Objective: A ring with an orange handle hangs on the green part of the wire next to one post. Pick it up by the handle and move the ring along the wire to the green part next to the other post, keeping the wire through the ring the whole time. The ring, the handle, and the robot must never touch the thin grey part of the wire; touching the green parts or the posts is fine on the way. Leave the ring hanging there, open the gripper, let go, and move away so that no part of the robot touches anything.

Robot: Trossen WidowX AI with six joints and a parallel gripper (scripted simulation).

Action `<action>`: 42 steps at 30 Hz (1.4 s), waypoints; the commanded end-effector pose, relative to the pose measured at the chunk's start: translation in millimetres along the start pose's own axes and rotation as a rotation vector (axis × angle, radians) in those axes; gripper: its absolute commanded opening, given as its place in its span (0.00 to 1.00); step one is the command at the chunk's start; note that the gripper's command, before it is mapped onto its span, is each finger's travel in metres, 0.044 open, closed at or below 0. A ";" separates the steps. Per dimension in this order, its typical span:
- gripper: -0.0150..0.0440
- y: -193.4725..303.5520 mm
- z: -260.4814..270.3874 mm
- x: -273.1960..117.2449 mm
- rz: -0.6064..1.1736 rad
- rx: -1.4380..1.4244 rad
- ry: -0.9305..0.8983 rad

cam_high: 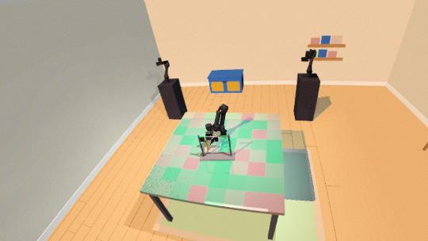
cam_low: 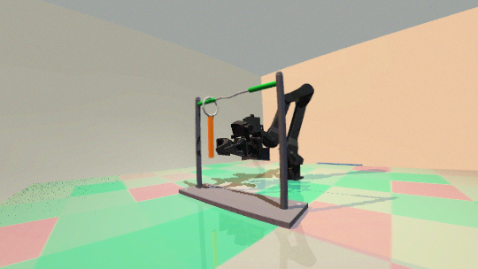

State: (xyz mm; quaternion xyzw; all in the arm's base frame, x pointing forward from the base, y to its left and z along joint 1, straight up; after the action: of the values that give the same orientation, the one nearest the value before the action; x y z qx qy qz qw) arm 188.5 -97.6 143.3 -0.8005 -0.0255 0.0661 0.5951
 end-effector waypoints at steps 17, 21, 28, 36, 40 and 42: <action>0.53 -1.3 -4.5 27.6 0.002 0.015 0.001; 0.53 -1.5 -4.7 33.5 0.002 0.015 0.001; 0.53 -1.5 -4.7 44.2 0.001 0.015 0.001; 0.53 -1.3 -3.8 56.6 0.000 0.015 0.002; 0.53 -1.0 -2.9 62.9 -0.001 0.015 0.002; 0.53 -0.8 -2.4 66.1 -0.002 0.015 0.002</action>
State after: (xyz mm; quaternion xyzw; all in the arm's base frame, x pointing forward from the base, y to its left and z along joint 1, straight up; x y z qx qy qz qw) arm 247.6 -92.3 142.8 -0.7991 -0.0283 0.0630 0.5972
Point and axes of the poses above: the point midway between the two fingers, 35 mm back from their tips, its own x axis out along the fingers, its own z axis across the jaws, y = z × x, the point moved 8 cm from there along -x, back along the fingers, and after that the axes turned 15 degrees about -x, right-handed, at the moved point
